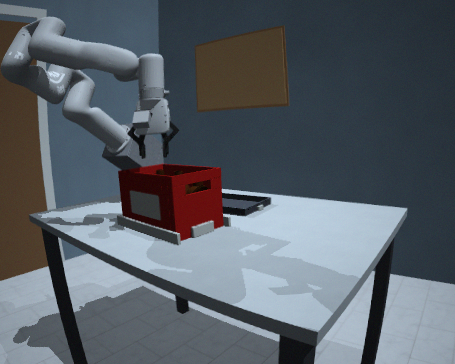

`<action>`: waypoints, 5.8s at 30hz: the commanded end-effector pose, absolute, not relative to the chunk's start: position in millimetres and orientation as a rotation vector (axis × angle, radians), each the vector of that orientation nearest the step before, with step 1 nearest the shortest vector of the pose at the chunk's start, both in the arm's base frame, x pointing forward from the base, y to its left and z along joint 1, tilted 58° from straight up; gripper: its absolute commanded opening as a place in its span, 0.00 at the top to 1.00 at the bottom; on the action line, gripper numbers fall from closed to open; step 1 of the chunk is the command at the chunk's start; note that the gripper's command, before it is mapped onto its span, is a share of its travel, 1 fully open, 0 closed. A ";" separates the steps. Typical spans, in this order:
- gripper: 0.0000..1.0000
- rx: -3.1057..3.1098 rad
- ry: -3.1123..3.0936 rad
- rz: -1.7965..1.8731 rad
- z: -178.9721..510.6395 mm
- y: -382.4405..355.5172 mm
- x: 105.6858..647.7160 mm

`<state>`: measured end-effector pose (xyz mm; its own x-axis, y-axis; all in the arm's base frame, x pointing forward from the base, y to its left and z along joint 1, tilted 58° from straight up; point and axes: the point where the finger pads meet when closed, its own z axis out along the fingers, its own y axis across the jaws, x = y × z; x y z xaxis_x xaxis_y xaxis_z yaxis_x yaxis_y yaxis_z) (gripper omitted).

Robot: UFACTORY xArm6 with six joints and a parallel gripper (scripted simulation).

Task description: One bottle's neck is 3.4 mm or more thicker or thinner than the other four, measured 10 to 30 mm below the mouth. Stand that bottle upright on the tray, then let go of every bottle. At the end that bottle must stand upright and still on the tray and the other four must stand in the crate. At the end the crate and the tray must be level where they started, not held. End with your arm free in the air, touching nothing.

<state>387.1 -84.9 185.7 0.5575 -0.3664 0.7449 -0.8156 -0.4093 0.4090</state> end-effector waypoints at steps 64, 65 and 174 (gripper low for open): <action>0.35 2.004 -0.950 0.726 170.0 -112.4 393.2; 0.35 2.004 -0.950 0.726 170.0 -112.4 393.2; 1.00 2.004 -0.950 0.726 148.3 -146.8 399.7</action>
<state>399.0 -147.4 147.7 0.5573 -0.3666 0.7450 -0.8157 -0.4095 0.4087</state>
